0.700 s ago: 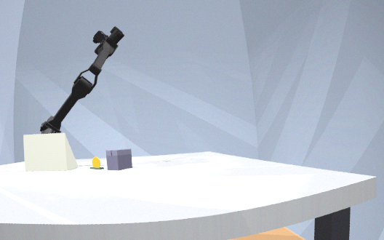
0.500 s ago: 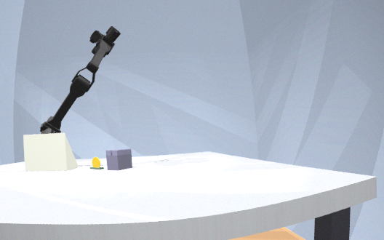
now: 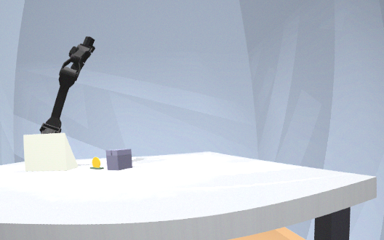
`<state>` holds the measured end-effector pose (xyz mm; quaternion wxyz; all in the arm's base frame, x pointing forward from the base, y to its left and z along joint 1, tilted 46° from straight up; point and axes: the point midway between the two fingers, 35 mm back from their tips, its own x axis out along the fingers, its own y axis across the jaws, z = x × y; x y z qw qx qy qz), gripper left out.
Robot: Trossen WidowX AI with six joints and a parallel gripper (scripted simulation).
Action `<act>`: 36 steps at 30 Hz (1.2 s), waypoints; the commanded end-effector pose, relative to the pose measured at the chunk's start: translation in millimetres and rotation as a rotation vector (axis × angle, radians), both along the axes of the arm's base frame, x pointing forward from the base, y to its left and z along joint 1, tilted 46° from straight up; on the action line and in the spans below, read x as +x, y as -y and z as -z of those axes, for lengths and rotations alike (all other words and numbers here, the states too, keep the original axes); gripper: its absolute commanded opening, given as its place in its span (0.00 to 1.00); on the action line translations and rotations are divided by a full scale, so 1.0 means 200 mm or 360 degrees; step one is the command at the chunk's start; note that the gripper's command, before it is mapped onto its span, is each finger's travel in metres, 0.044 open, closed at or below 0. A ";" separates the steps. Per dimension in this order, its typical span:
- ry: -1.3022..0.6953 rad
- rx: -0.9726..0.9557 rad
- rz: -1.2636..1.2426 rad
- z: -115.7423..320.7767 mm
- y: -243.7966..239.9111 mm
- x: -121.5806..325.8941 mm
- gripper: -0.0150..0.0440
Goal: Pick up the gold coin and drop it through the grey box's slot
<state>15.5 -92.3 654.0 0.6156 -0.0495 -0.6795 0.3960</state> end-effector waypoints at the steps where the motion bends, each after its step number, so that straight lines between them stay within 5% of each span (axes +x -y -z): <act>1: 0.0013 -0.0230 0.0070 0.03 -0.27 -0.12 0.53; 10: -0.0172 -0.0849 0.0330 0.28 -0.96 -0.11 0.53; 20: -0.0661 -0.1472 0.0616 0.73 -1.51 0.30 0.53; 27: -0.1168 -0.1824 0.0837 1.16 -1.61 0.75 0.53; 36: -0.2091 -0.2047 0.0947 1.73 -1.41 1.24 0.53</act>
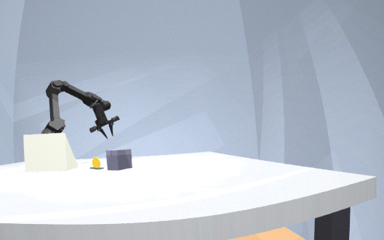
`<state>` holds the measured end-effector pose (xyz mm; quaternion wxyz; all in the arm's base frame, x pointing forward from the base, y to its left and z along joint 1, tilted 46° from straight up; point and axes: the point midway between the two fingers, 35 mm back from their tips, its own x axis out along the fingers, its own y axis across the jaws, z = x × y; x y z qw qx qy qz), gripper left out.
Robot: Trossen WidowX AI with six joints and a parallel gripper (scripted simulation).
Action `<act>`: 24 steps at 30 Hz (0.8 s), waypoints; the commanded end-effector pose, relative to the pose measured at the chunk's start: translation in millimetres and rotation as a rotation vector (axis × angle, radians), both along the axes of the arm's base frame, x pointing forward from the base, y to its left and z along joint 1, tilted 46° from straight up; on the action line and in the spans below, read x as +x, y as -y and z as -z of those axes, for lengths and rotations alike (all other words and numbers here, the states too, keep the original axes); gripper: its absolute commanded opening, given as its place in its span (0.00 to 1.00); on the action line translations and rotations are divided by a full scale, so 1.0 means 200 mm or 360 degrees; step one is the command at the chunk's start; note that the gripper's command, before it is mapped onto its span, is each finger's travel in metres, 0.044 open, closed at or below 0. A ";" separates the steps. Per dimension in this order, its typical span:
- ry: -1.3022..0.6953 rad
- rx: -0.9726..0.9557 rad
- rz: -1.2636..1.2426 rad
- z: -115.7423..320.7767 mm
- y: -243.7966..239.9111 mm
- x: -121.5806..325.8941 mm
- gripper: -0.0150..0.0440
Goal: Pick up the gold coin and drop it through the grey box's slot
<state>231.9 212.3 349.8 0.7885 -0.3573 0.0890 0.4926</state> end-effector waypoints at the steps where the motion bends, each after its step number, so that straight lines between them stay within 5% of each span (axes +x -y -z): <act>1: -0.0368 -0.0046 0.0272 0.28 0.15 0.20 0.53; 12: -0.1405 0.0109 0.1083 0.96 0.74 0.40 0.53; 24: -0.2740 0.0908 0.2035 1.53 1.32 0.04 0.53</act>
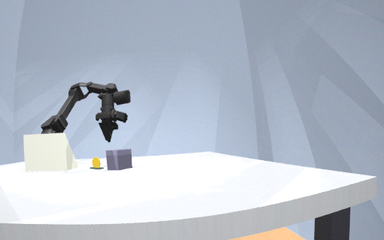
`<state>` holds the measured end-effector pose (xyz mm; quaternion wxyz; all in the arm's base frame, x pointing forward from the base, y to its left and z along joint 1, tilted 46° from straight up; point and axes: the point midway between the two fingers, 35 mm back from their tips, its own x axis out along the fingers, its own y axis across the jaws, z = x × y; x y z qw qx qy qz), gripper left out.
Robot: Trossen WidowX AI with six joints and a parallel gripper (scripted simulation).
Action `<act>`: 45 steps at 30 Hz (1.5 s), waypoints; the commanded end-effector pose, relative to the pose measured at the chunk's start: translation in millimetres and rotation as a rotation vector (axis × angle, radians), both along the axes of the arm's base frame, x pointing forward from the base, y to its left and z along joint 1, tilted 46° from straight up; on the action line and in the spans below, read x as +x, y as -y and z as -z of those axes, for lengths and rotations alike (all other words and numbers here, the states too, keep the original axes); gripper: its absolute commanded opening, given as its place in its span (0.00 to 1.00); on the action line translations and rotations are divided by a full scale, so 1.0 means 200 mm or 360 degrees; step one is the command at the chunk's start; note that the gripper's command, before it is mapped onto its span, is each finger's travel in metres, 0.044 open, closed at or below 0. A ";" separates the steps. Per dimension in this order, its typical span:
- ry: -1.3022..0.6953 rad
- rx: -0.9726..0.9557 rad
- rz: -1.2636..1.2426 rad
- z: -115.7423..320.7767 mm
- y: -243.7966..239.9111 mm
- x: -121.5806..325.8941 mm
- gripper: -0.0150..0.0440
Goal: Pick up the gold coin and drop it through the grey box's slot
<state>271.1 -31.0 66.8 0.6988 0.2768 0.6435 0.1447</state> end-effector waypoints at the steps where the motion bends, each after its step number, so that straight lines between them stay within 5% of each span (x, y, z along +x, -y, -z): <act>1: -0.0391 0.0301 0.0486 0.14 0.13 -0.20 0.53; 45: -0.0518 0.0419 0.0659 0.44 -0.10 -0.21 0.53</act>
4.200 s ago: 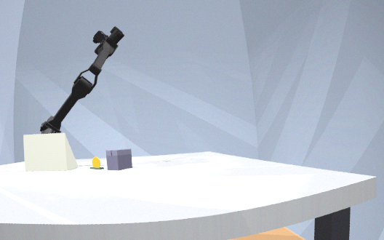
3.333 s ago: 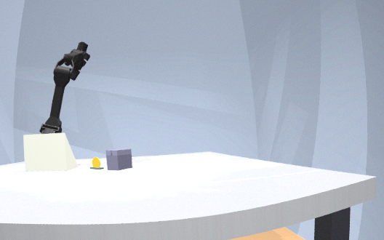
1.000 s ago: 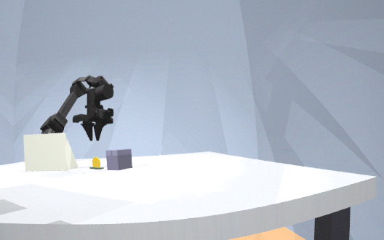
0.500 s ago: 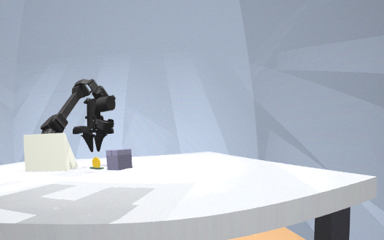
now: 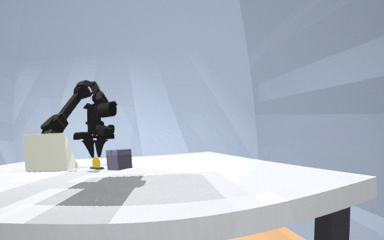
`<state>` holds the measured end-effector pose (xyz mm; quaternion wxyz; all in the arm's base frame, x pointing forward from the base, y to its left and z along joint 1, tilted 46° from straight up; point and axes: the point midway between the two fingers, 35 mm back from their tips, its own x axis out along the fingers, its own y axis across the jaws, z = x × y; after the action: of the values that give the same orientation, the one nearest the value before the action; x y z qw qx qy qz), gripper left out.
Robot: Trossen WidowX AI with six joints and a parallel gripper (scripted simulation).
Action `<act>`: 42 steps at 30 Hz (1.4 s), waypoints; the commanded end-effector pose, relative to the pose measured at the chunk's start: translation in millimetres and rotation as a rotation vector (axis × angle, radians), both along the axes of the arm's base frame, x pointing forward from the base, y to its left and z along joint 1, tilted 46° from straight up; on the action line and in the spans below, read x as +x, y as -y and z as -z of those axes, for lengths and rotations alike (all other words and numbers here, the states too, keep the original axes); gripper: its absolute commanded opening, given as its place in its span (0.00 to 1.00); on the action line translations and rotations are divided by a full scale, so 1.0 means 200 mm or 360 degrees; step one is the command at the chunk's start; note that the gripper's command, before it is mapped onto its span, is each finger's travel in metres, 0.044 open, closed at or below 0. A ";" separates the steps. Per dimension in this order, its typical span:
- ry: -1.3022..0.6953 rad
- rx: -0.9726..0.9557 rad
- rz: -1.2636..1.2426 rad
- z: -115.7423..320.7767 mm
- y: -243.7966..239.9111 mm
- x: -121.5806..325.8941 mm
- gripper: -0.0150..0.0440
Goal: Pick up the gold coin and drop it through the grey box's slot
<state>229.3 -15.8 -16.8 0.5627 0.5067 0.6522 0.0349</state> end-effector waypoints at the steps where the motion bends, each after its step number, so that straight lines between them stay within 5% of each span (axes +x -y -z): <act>1: -0.0009 0.0011 0.0006 0.03 -0.03 0.00 0.53; 21: -0.0008 0.0018 0.0004 0.13 -0.14 0.02 0.53; 27: -0.0008 0.0018 0.0004 0.13 -0.14 0.02 0.26; 42: -0.0039 -0.0002 0.0041 0.13 -0.12 0.03 0.25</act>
<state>232.6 11.3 -41.8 0.5561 0.5129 0.6531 0.0328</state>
